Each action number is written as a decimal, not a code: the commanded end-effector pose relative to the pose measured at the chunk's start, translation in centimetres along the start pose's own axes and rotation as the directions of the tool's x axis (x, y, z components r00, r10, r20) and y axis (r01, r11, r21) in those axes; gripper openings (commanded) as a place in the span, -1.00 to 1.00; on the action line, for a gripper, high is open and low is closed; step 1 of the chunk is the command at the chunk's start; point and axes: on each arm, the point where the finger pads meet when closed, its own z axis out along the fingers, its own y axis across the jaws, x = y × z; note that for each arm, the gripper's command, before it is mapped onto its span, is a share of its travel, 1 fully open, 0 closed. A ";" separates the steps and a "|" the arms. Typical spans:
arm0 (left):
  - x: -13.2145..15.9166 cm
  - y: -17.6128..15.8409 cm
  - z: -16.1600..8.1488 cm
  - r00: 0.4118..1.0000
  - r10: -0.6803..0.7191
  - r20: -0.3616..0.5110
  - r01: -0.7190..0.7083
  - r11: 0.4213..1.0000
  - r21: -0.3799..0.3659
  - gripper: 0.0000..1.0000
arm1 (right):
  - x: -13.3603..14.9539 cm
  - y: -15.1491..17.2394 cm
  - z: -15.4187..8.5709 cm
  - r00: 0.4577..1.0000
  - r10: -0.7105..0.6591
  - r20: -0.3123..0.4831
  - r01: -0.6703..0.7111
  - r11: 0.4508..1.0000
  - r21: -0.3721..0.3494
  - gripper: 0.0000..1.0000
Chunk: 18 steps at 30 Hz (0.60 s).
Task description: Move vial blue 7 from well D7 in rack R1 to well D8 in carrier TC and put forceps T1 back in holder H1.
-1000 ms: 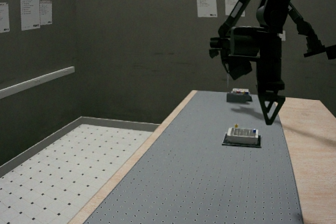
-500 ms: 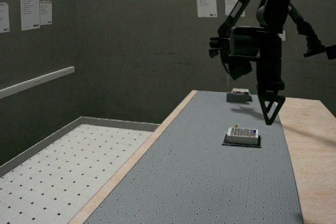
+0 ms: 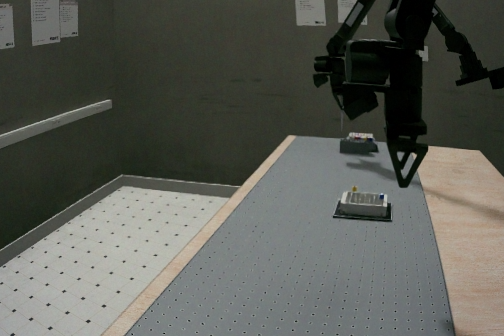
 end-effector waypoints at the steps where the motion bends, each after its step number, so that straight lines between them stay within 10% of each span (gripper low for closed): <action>1: -0.8 0.1 -0.2 1.000 0.008 0.016 -0.008 1.000 -0.003 1.00 | -0.9 0.5 1.1 1.000 -0.003 -0.015 0.003 1.000 -0.007 -0.86; 18: -0.8 0.1 -0.2 1.000 0.008 0.016 -0.008 1.000 -0.003 1.00 | -0.8 0.6 1.2 1.000 -0.004 -0.020 0.003 1.000 -0.009 -0.86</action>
